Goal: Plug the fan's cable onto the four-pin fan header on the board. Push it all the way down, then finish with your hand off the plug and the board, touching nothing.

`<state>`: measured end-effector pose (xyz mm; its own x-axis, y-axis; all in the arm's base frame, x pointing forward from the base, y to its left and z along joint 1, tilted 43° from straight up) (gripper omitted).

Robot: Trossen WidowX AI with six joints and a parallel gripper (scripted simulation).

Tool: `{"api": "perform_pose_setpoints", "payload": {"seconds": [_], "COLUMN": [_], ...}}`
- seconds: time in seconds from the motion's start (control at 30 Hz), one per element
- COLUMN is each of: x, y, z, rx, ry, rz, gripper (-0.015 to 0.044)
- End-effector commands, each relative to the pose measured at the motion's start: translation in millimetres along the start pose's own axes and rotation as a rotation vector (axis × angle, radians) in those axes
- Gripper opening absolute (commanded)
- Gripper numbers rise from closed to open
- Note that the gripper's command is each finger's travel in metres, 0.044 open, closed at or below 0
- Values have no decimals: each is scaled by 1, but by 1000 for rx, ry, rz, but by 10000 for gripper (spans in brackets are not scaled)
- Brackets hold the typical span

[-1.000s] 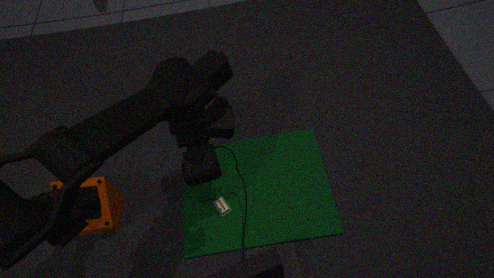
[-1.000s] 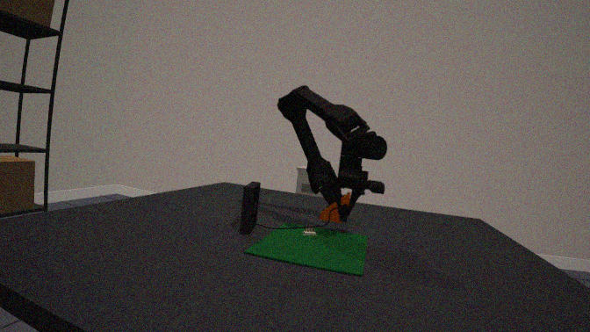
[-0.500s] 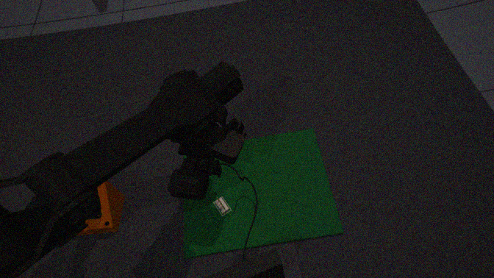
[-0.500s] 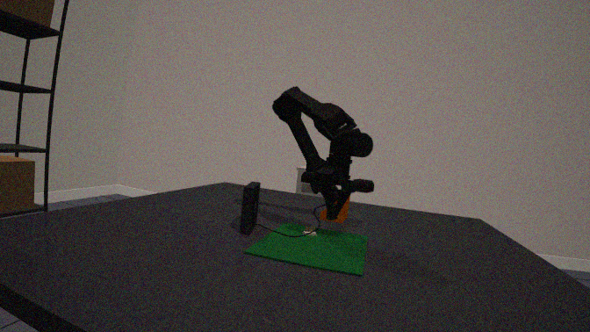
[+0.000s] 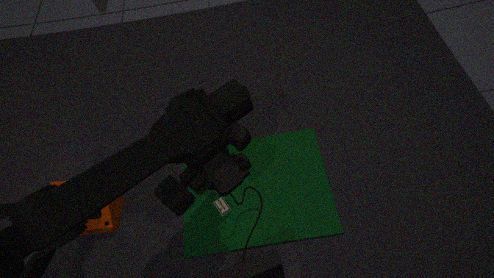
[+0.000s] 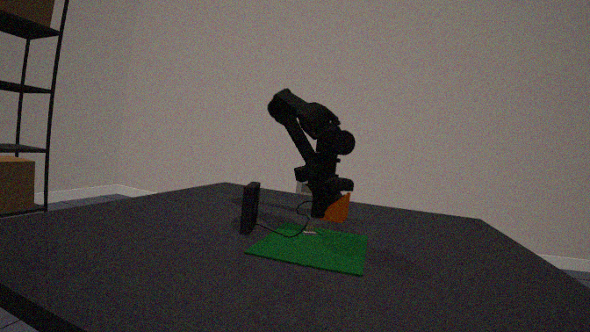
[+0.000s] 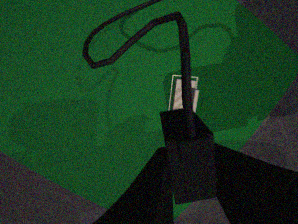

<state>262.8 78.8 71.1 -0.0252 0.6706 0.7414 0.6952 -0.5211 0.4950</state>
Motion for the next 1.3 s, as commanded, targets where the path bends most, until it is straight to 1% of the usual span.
{"api": "perform_pose_setpoints", "payload": {"seconds": [0.0, 0.17, 1.1, 1.27], "x": [-1, -2, 0, -22], "y": [8, 15, 9, 9], "z": [-7, -11, -12, -12], "rx": [-143, -264, -265, -264], "ry": [-6, -7, -7, -7], "rz": [-4, -6, -5, -6], "gripper": [0, 0, 0, 0]}}
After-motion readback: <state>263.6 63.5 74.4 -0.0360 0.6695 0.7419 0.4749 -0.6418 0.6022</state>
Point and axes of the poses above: the point midway between the two fingers, 35 mm back from their tips, its own x axis back along the fingers, its own z axis across the jaws, y = z × x, the point moved 6 cm from there along x, back along the fingers, and after that the axes turned 3 degrees about -x, right-handed, at the moved point
